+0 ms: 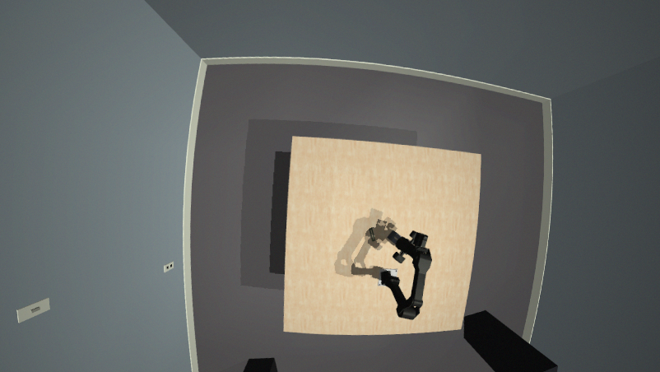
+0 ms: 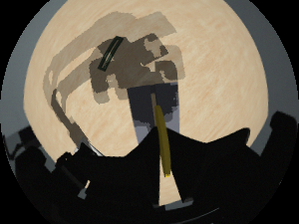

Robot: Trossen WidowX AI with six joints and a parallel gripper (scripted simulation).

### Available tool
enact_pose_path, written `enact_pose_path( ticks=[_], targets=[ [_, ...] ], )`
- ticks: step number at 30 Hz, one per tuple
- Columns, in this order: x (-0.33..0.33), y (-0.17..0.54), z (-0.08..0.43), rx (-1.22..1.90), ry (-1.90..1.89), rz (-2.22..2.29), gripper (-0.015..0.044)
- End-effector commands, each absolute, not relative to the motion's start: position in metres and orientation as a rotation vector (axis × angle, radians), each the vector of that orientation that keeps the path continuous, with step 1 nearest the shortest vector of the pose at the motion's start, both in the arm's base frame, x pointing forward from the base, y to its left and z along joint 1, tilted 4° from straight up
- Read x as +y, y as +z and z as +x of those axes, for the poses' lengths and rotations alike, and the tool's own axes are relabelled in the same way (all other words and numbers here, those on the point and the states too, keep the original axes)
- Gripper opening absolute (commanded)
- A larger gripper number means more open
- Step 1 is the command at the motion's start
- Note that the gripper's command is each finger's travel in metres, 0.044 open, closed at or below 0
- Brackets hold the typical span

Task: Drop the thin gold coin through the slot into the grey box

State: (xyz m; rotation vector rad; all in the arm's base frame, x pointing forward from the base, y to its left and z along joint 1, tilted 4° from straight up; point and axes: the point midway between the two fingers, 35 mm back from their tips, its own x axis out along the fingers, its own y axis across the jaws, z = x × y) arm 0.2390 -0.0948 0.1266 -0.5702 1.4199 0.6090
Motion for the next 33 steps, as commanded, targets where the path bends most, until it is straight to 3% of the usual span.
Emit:
enact_pose_path(
  ticks=[1, 2, 8, 17, 28, 33],
  targets=[
    [-0.094, 0.123, 0.238, 1.424, 0.609, -0.566, 0.0],
    [-0.094, 0.123, 0.238, 1.424, 0.609, -0.566, 0.0],
    [-0.095, 0.126, 0.239, 1.42, 0.609, -0.57, 0.0157],
    [-0.095, 0.126, 0.239, 1.42, 0.609, -0.57, 0.0161],
    [-0.096, 0.16, 0.237, 1.42, 0.608, -0.569, 0.044],
    [-0.096, 0.187, 0.233, 1.421, 0.607, -0.568, 0.044]
  ],
)
